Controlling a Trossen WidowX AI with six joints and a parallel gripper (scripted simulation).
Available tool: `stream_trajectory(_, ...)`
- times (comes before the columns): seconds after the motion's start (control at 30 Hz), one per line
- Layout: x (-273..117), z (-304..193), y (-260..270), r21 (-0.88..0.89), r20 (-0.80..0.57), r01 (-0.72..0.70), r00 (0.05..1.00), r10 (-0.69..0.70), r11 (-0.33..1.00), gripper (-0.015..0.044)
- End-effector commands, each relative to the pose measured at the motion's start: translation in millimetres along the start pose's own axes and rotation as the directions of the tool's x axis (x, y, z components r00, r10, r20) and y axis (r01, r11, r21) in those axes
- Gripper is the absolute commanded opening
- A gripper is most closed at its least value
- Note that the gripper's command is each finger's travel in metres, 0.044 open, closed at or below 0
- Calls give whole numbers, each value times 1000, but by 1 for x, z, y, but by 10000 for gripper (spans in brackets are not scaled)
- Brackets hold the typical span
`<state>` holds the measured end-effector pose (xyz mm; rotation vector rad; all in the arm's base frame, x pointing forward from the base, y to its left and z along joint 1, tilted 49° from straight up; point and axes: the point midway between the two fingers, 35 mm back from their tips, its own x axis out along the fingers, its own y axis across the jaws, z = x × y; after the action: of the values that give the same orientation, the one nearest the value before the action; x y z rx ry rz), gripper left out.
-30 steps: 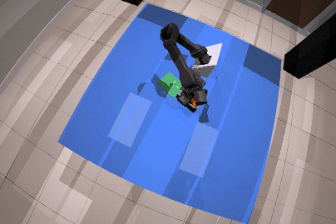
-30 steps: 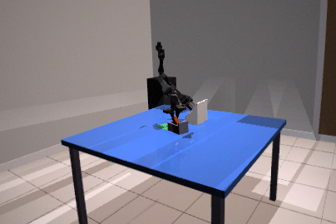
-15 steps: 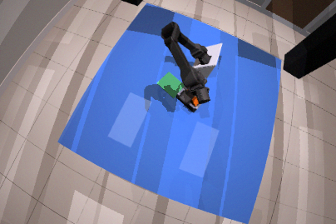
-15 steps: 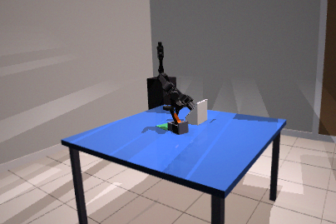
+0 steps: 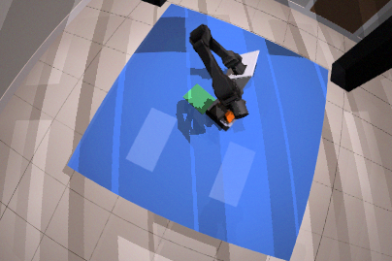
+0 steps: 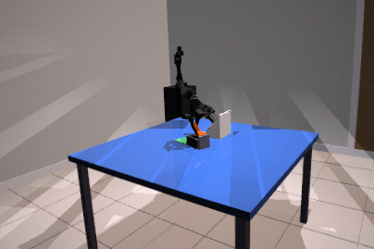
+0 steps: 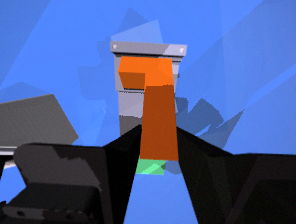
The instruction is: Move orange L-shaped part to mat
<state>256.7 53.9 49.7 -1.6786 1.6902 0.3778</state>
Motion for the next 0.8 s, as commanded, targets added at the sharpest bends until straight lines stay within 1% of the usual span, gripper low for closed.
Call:
stream_trajectory(0.0,-8,1,-1,7,6,1,1000,-1,1000,0)
stream_trajectory(0.23,-19,1,-1,7,6,1,1000,-1,1000,0)
stream_trajectory(0.47,-20,0,-1,7,6,1,1000,-1,1000,0)
stream_trajectory(0.77,-17,-29,1,6,5,1,1000,-1,1000,0)
